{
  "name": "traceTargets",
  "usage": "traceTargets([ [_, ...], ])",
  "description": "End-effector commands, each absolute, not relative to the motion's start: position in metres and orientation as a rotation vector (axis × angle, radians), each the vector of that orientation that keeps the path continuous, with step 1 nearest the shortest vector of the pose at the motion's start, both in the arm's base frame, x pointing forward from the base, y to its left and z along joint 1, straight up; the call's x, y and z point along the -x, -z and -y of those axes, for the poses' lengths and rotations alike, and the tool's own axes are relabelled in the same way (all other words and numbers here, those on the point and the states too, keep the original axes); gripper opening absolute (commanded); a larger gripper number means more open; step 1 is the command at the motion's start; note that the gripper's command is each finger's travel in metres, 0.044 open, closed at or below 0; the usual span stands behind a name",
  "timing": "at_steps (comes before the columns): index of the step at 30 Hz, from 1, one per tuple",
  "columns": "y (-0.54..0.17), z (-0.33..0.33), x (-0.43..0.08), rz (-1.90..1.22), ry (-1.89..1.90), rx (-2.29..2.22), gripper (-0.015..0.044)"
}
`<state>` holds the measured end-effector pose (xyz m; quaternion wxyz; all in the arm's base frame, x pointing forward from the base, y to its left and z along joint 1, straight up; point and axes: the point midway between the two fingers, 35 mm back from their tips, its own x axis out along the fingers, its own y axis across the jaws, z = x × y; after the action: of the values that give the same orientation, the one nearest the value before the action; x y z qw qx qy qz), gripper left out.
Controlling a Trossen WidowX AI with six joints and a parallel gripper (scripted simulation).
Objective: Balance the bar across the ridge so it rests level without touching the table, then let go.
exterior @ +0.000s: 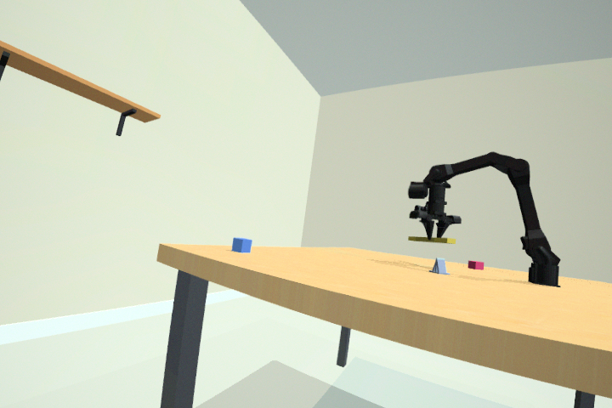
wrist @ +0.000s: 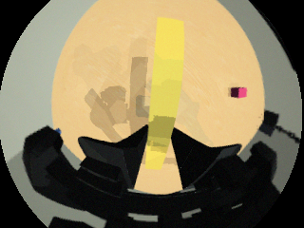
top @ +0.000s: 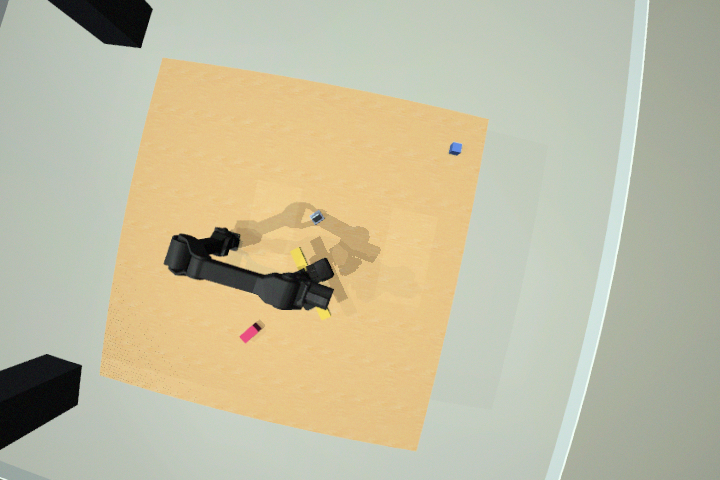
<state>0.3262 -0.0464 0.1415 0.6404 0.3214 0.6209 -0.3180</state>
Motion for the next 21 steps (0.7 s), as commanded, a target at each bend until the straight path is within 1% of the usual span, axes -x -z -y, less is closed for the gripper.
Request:
traceTargets([
  [1, -0.142, 0.033, -0.328, -1.418, 0.717, -0.733, 0.0000],
  [21, -0.143, -0.046, -0.328, -1.436, 0.668, -0.693, 0.0000],
])
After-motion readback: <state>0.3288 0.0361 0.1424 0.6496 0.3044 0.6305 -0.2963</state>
